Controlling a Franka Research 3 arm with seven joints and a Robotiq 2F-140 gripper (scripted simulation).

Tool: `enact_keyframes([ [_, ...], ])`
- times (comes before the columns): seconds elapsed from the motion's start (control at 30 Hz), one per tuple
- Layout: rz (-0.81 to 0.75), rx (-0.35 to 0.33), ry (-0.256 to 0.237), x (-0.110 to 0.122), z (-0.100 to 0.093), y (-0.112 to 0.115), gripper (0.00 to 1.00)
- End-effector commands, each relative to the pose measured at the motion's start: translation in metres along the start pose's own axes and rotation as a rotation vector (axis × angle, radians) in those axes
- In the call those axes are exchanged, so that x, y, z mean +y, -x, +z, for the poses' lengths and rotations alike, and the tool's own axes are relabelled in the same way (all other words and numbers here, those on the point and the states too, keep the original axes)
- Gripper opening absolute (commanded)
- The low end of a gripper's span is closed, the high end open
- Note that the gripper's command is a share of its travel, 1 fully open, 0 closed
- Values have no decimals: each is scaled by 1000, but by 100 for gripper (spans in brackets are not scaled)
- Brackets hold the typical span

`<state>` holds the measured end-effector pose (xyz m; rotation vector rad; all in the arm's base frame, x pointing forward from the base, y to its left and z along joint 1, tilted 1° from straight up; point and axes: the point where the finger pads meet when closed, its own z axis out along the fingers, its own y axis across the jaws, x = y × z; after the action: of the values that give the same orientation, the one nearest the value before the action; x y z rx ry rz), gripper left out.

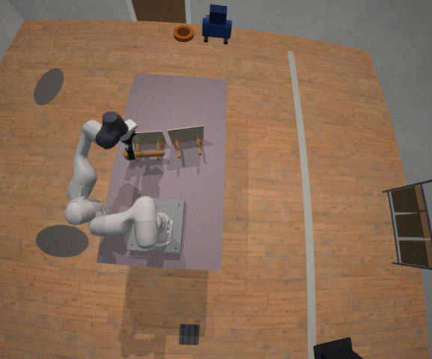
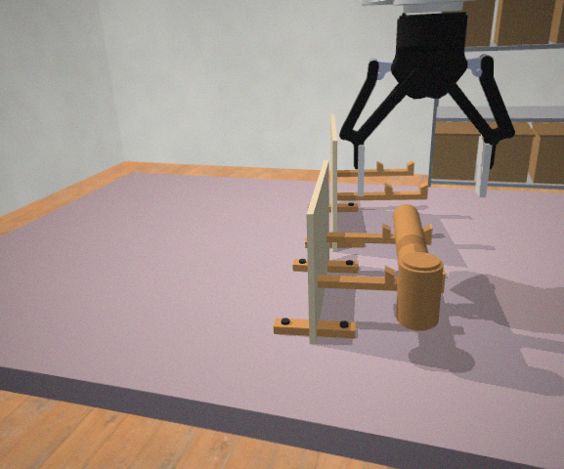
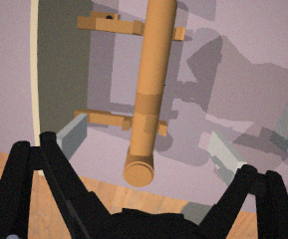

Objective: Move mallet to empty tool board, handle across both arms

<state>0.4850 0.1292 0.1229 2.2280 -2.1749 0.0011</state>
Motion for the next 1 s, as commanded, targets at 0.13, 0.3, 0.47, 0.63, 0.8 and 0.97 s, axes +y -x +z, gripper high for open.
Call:
enact_keyframes([
  [0.13,5,1,-3,-1,3,0,100],
  [0.3,5,0,-2,-1,5,0,100],
  [0.47,5,-1,-2,-1,10,1,100],
  [0.63,5,-1,-2,-1,13,1,100],
  [0.8,4,-2,-1,-2,18,1,100],
  [0.97,5,-3,-1,-2,25,2,100],
])
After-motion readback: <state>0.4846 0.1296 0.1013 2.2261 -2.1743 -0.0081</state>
